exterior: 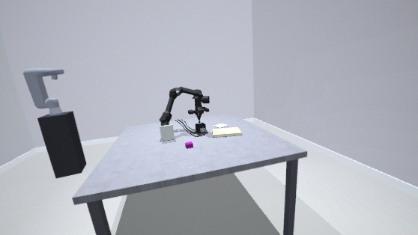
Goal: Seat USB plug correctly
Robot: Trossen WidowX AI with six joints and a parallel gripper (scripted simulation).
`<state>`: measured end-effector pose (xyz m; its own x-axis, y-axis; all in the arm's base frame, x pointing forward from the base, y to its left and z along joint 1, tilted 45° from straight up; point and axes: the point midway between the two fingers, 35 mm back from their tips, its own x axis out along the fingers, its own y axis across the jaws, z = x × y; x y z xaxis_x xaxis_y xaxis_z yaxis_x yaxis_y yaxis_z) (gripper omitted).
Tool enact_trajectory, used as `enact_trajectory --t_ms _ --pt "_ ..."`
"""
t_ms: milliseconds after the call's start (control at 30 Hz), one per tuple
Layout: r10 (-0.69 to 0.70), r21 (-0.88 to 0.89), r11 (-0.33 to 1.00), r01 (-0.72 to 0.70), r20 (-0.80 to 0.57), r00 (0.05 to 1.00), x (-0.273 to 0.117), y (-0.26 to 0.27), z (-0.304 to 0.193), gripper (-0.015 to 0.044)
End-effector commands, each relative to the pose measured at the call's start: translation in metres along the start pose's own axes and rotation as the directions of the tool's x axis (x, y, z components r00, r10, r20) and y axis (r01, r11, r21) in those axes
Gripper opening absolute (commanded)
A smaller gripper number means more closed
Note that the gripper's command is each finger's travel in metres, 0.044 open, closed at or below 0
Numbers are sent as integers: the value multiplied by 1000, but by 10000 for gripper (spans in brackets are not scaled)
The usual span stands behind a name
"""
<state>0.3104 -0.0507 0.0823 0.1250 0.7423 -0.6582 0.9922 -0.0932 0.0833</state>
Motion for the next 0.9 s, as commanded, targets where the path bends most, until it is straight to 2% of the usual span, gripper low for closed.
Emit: enact_trajectory --t_ms 0,867 --pt "1 4 1000 -1 -3 1000 1 0 -1 0" --pt "1 4 1000 -1 -4 1000 4 0 -1 0"
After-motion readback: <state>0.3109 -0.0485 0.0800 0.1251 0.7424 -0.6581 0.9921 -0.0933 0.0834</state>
